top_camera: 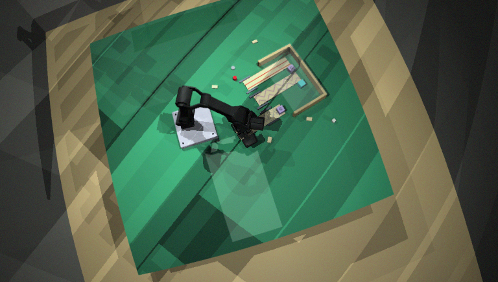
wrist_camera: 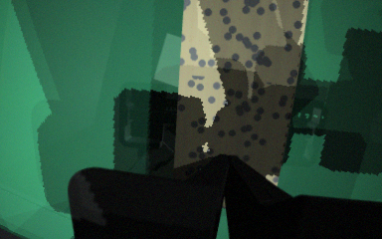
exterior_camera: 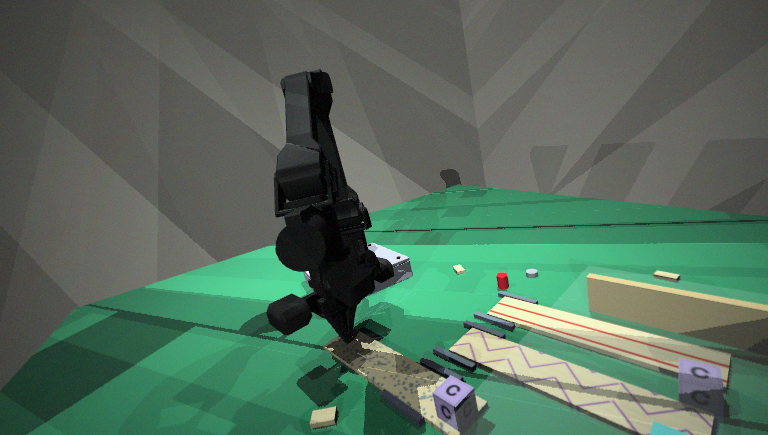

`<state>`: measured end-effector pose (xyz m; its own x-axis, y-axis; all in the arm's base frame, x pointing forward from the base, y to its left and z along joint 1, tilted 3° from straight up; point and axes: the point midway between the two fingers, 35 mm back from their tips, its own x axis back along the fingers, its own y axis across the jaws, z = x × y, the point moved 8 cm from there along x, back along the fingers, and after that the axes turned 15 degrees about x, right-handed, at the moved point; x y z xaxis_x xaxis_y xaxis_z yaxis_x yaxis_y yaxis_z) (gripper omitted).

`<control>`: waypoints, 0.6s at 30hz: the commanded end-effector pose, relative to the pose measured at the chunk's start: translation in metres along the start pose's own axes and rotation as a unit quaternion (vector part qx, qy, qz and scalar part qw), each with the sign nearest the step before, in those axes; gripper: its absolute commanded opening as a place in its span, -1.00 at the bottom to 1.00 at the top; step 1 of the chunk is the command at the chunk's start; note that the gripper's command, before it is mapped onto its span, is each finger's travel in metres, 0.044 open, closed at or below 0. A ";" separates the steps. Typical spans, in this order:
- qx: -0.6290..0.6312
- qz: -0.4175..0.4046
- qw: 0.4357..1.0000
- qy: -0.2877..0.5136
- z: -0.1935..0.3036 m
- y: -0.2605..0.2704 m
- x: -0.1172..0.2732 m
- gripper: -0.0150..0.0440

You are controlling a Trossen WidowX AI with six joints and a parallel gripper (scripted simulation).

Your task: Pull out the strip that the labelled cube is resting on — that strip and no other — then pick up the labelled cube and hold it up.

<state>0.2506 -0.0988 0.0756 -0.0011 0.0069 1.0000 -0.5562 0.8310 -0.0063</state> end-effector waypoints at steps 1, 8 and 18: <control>-0.002 -0.008 1.000 0.015 0.012 0.005 -0.005 -0.49; -0.002 -0.008 1.000 0.015 0.014 0.005 -0.005 -0.49; -0.002 -0.008 1.000 0.015 0.014 0.005 -0.005 -0.49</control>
<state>0.2429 -0.1017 0.0748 0.0023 0.0057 1.0000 -0.5545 0.8322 -0.0035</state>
